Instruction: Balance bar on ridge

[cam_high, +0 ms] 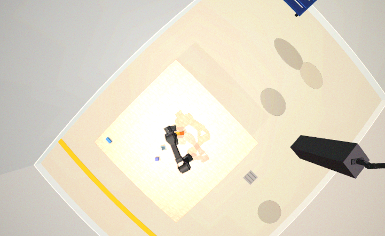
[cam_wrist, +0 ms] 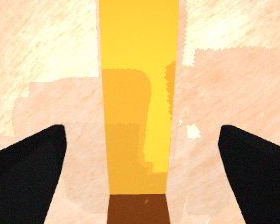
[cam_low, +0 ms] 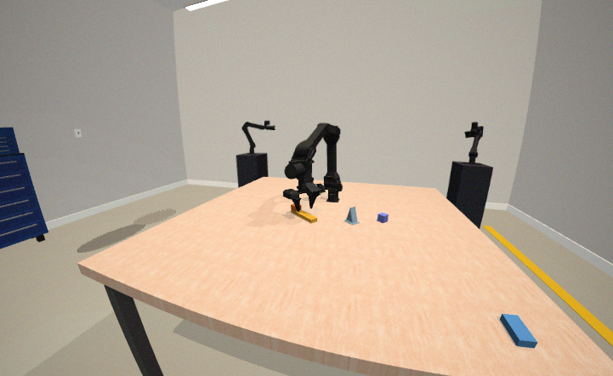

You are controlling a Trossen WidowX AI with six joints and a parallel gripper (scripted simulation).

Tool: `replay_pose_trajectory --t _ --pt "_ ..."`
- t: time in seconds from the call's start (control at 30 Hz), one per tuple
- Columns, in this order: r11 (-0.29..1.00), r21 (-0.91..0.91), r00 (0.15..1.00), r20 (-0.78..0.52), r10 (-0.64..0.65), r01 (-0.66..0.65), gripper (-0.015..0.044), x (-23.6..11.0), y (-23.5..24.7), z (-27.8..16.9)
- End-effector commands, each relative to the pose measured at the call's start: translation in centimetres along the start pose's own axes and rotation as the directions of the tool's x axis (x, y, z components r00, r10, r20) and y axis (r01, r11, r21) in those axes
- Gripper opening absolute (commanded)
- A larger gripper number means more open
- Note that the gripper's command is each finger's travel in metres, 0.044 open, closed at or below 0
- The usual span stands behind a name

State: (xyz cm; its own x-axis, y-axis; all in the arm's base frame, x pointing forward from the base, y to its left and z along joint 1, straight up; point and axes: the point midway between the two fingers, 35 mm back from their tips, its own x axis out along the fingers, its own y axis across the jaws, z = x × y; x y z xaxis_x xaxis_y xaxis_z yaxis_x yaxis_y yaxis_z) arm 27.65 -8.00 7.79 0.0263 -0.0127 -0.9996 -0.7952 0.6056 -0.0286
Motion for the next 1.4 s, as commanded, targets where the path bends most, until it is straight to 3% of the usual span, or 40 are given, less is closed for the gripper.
replay_pose_trajectory --t 0.0,0.63,1.2,1.37 --pt "1.000 -0.004 1.000 0.004 0.005 -0.005 0.0315 0.5 0.2 0.0" --pt "1.000 -0.004 1.000 0.004 0.005 -0.005 0.0315 3.1 0.2 0.0" --pt "1.000 -0.004 1.000 0.004 0.005 -0.005 0.0315 3.1 0.2 0.0" --pt "1.000 0.000 1.000 0.000 0.000 0.000 0.0184 2.9 0.1 0.0"
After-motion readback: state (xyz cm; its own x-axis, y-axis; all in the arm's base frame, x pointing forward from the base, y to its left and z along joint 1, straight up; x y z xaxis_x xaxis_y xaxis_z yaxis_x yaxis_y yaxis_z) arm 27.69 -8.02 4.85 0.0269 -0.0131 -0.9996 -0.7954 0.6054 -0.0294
